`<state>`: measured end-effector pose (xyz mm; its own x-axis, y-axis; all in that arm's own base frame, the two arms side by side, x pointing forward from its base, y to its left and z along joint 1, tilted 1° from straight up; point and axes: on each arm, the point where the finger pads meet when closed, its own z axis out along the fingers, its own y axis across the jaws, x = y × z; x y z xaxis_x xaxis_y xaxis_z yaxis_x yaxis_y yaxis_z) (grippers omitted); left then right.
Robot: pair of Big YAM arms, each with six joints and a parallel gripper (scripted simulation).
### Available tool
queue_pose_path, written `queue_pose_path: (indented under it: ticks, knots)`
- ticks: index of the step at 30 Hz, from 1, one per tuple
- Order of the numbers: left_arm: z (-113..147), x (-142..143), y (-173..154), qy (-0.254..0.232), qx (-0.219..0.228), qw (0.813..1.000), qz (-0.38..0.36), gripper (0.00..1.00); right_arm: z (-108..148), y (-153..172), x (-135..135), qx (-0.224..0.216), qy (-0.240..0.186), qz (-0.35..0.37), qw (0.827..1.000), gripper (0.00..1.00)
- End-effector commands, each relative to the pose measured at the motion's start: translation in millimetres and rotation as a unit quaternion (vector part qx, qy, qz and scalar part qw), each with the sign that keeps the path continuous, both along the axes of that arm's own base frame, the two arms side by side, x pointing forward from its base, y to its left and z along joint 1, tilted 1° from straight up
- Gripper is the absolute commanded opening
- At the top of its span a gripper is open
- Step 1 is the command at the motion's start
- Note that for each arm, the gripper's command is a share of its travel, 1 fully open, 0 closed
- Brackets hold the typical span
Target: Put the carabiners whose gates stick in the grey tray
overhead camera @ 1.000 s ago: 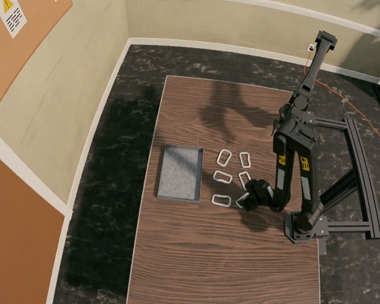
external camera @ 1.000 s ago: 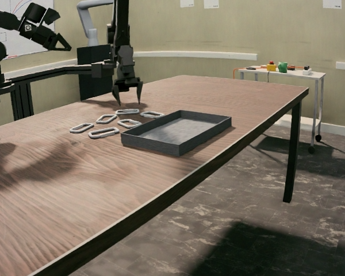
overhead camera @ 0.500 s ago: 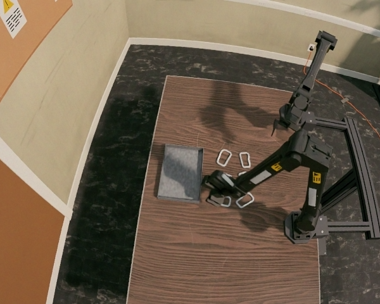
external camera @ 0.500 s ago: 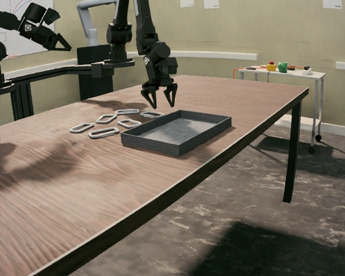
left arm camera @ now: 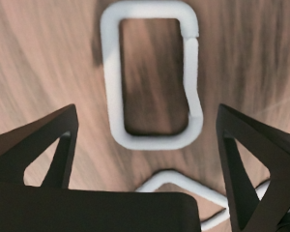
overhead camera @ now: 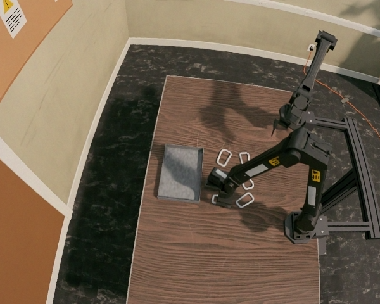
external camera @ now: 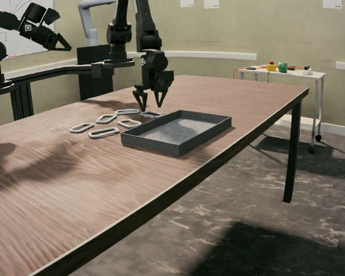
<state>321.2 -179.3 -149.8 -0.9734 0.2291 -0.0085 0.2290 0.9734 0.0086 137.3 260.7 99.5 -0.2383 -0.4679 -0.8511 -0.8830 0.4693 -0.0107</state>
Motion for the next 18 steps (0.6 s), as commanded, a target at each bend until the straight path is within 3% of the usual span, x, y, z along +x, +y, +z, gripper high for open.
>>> queue_pose_path:
  ticks: [1,12,18]
  knots:
    - [7.9,8.2,-11.3,-0.001,-0.002,1.000,-0.001,0.79,9.5,4.5,2.8,0.007,-0.004,-0.001,1.000,1.00]
    - [7.7,14.5,-9.8,-0.006,-0.005,1.000,0.005,0.79,9.5,4.5,2.8,0.007,-0.004,-0.001,1.000,1.00]
    - [-7.7,20.7,-13.2,-0.005,-0.004,1.000,0.005,0.79,9.5,4.5,2.8,0.007,-0.004,-0.001,1.000,1.00]
